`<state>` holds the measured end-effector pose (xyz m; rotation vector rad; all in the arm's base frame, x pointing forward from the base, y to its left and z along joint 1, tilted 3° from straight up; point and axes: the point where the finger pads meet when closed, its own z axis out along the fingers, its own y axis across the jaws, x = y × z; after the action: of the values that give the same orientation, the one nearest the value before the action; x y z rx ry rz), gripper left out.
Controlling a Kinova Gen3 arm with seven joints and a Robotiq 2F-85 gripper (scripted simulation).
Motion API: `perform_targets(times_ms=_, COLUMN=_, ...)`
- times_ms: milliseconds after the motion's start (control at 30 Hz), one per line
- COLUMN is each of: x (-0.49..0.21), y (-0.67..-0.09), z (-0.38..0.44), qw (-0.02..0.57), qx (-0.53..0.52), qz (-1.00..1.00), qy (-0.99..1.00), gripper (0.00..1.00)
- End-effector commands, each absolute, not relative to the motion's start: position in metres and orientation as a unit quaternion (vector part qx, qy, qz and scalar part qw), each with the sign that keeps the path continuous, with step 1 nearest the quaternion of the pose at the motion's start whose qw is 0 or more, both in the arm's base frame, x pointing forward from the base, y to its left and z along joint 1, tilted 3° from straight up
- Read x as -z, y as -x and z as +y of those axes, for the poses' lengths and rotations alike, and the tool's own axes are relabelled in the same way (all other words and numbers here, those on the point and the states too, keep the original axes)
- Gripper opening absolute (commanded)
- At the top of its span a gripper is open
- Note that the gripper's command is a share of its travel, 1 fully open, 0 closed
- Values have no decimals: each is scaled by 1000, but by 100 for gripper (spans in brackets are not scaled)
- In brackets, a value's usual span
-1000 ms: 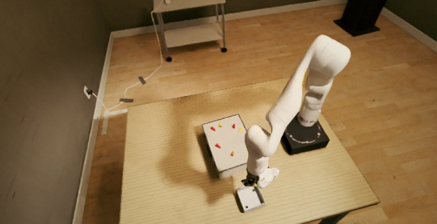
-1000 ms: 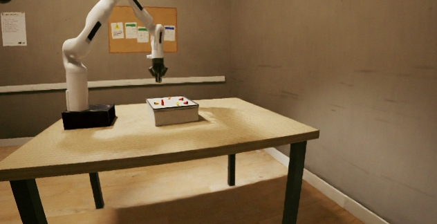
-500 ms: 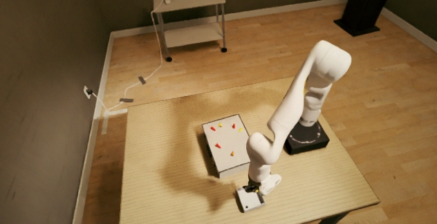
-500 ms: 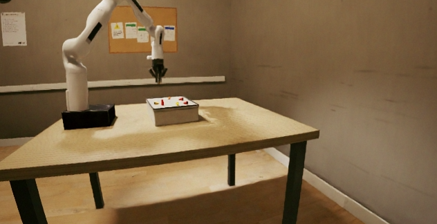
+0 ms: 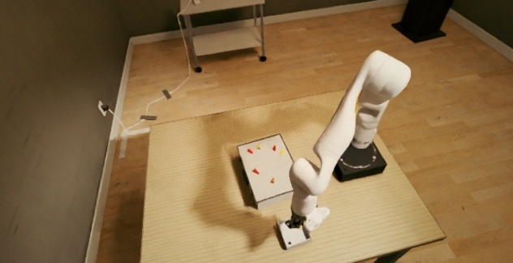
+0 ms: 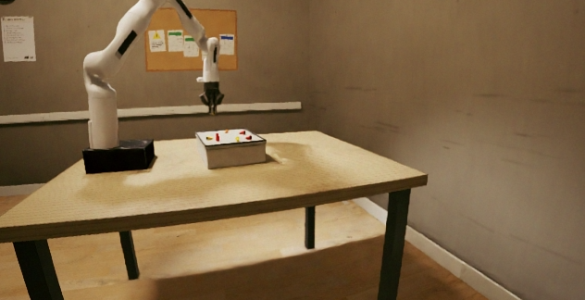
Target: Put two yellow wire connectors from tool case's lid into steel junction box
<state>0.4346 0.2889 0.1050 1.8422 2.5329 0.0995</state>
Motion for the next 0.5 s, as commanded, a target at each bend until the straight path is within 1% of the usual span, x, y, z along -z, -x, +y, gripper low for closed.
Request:
perform_targets(times_ms=0, x=-81, y=-434, z=287, qw=3, qx=-26, qz=808, qy=-589, gripper=18)
perform_targets(times_ms=167, x=-40, y=-435, z=289, qw=3, qx=-26, qz=808, qy=-589, gripper=18)
perform_targets(times_ms=233, x=-40, y=-435, z=289, qw=3, qx=-26, qz=808, qy=-589, gripper=18)
perform_targets(times_ms=467, x=10, y=-437, z=291, qw=3, qx=-26, qz=808, qy=-589, gripper=18)
